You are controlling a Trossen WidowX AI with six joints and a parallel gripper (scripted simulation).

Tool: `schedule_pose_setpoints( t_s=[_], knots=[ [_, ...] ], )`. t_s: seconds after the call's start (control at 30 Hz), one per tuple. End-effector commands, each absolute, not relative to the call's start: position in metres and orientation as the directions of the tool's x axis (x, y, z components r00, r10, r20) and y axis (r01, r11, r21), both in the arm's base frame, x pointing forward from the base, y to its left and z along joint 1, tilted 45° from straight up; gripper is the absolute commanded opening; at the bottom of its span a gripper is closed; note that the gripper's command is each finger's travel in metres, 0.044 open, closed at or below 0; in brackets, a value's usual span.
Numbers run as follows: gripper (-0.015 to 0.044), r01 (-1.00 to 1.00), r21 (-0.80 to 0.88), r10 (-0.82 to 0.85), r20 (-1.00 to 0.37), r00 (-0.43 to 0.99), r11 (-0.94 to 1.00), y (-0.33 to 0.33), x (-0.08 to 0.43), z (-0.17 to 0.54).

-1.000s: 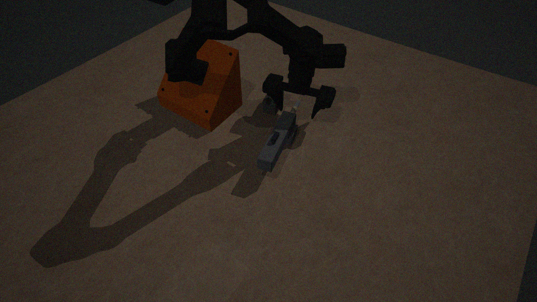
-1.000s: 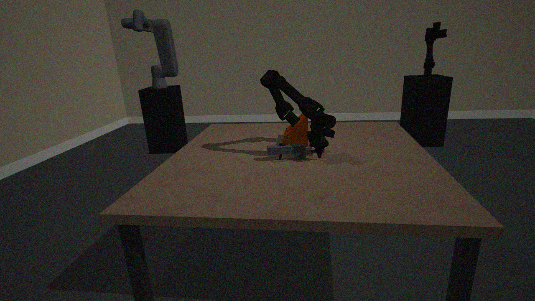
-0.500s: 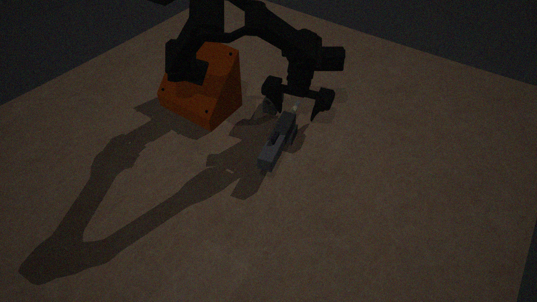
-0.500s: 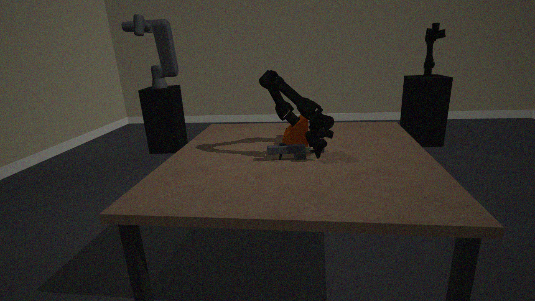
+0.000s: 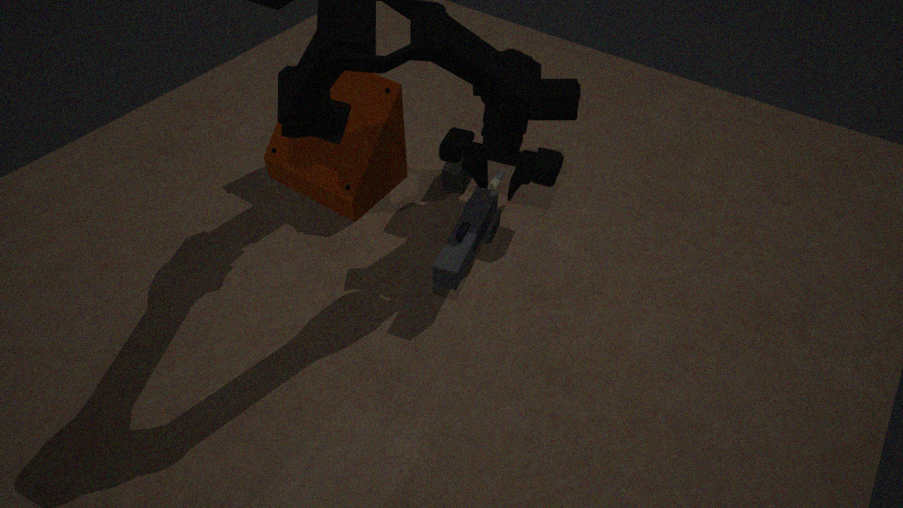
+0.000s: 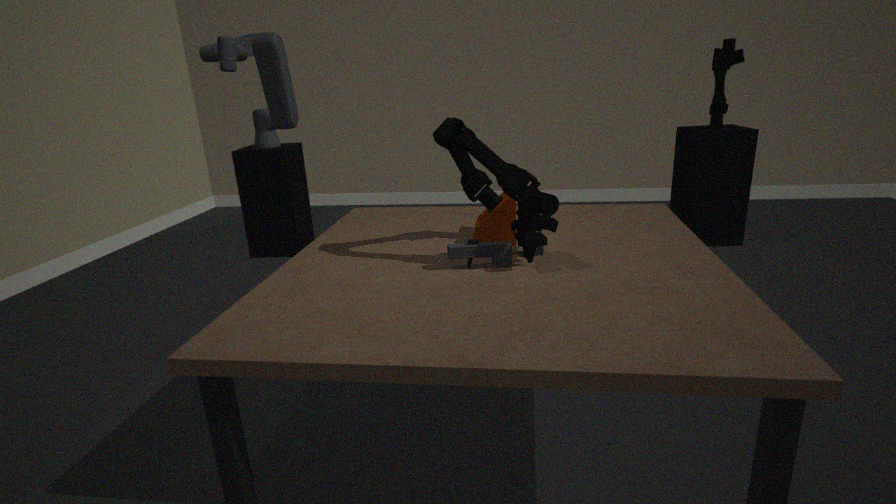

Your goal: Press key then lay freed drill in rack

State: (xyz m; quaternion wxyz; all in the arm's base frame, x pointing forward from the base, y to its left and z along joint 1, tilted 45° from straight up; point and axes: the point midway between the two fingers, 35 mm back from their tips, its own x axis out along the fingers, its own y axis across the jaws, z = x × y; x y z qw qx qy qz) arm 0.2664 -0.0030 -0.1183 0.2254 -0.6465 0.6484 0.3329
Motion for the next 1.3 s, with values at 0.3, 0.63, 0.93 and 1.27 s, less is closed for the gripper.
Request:
schedule_pose_setpoints(
  t_s=[0.3,0.63,0.93,1.27],
  knots=[
    [0.0,-0.988,0.141,-0.688,-0.723,-0.063,-0.058,-0.0029,0.2663,-0.1185],
    [0.0,-0.988,0.144,-0.691,-0.72,-0.062,-0.061,-0.0013,0.265,-0.1165],
    [0.0,-0.988,0.144,-0.691,-0.72,-0.062,-0.061,-0.0005,0.2646,-0.1157],
    [0.0,-0.988,0.144,-0.691,-0.72,-0.062,-0.061,0.0003,0.2641,-0.1148]
  ],
)
